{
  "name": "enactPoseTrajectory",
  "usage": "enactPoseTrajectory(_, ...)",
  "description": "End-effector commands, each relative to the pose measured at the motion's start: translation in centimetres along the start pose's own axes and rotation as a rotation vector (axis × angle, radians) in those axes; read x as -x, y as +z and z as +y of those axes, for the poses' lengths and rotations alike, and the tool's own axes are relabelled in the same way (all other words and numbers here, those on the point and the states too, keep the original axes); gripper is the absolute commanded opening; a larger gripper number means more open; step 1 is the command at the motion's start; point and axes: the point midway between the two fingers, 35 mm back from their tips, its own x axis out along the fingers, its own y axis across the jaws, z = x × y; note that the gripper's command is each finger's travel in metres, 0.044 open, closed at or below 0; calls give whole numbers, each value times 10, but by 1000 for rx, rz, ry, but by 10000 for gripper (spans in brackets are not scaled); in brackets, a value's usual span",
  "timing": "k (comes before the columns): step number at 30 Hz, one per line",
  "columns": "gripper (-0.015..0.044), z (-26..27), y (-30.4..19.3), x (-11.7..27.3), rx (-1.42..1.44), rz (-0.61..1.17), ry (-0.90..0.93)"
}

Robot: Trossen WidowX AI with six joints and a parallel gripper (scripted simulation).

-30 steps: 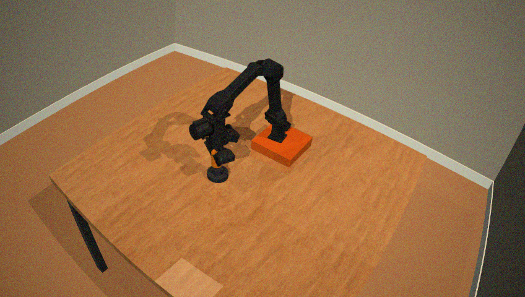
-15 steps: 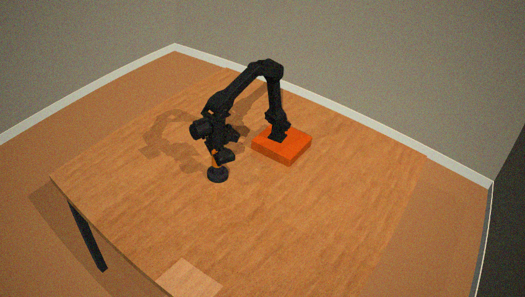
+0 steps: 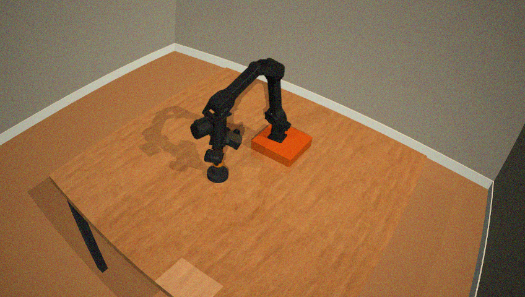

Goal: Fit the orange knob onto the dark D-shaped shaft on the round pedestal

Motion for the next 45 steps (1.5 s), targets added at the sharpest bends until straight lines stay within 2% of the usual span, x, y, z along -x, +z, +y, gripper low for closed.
enactPoseTrajectory(1,0,1,0,0,-231,4,-4)
enactPoseTrajectory(31,0,-5,-4,4,-2251,-2,-8)
enactPoseTrajectory(45,0,-6,-3,1,-2290,-3,-8)
